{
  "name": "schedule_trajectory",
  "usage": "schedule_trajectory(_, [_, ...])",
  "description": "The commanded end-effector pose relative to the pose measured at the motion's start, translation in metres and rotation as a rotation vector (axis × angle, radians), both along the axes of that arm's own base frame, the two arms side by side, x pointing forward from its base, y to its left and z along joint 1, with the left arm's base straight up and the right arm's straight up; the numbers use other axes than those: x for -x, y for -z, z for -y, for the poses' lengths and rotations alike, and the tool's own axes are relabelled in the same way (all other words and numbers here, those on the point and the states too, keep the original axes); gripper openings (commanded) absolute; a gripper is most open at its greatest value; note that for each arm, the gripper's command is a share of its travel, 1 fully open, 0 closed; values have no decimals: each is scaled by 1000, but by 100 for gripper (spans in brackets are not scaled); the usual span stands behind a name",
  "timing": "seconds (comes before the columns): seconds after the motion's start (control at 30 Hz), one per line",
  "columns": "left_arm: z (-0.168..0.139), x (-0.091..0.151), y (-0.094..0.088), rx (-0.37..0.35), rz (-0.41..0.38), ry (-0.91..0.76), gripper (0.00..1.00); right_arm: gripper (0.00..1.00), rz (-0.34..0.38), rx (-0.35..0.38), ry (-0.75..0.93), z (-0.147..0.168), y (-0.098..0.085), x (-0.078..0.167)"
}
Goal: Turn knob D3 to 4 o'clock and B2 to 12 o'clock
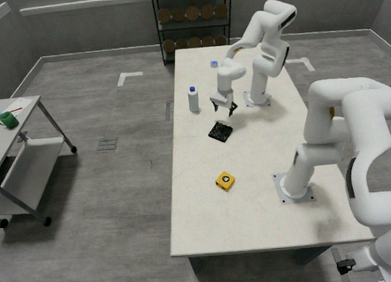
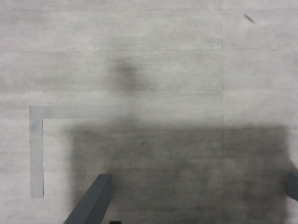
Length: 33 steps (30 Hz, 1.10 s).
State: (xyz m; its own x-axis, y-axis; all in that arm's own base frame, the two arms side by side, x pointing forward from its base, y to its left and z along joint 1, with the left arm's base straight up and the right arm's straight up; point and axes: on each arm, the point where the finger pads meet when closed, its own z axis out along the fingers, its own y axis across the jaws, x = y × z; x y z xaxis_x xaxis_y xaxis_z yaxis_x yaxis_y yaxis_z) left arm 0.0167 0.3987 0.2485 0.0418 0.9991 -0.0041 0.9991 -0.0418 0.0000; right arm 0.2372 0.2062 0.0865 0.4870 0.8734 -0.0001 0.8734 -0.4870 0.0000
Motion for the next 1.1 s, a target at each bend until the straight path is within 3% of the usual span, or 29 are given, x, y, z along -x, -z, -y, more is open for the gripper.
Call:
schedule_trajectory(0.0, [-1, 0, -2, -4, 0, 0, 100, 100, 2, -2, -15, -1, -1, -1])
schedule_trajectory(0.3, [-1, 0, -2, -4, 0, 0, 100, 100, 3, -2, -156, -6, -2, -2])
schedule_trajectory(1.07, [-1, 0, -2, -4, 0, 0, 100, 100, 3, -1, -928, -32, -9, -9])
